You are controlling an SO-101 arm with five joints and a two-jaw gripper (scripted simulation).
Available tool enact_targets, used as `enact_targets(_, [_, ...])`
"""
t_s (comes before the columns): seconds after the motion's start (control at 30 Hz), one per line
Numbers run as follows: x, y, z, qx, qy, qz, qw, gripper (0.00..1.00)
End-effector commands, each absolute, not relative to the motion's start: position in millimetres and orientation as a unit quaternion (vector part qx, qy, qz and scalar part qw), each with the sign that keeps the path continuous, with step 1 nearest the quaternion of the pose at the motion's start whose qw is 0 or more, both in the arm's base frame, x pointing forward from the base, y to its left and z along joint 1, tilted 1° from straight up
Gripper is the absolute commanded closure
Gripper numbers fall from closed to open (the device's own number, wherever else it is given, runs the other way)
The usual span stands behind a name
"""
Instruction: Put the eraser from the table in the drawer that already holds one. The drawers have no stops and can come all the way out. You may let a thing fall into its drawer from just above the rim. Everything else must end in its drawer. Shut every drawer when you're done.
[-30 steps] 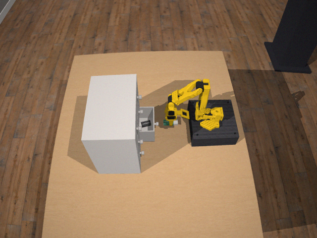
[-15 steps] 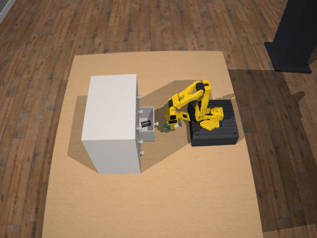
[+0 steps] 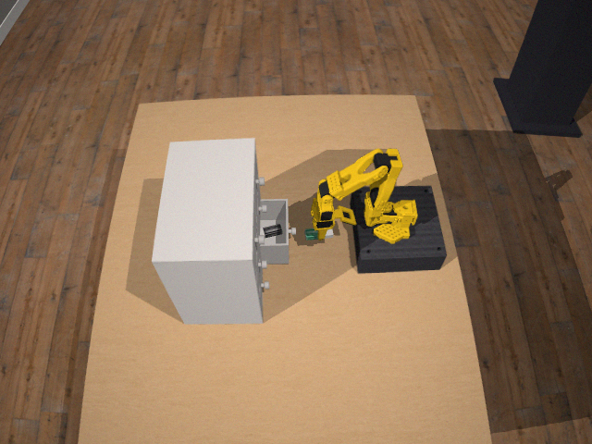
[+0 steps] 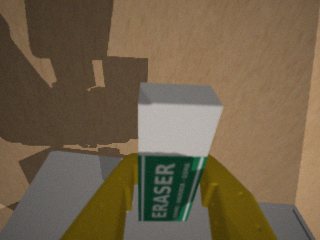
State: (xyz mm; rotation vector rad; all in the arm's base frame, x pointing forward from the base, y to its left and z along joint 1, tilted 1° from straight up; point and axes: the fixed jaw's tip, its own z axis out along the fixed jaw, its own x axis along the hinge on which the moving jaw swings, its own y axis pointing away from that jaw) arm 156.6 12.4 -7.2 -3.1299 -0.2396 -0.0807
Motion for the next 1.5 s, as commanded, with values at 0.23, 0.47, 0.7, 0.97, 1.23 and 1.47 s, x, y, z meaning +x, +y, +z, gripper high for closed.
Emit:
enact_targets(0.23, [156.4,13.6,4.5,-0.995,-0.079,-0.063,0.004,1.0])
enact_targets(0.47, [156.8,13.6,16.9,-0.992,-0.079,-0.101,0.006,1.0])
enact_targets(0.7, [156.5,13.5,24.9,-0.989,-0.078,-0.128,0.007,1.0])
enact_targets(0.97, [157.0,13.5,33.7,-0.985,-0.078,-0.155,0.009,1.0])
enact_targets(1.23, [156.6,13.4,45.3,-0.978,-0.077,-0.192,0.011,1.0])
enact_targets(1.47, [157.0,13.4,50.5,-0.975,-0.076,-0.208,0.012,1.0])
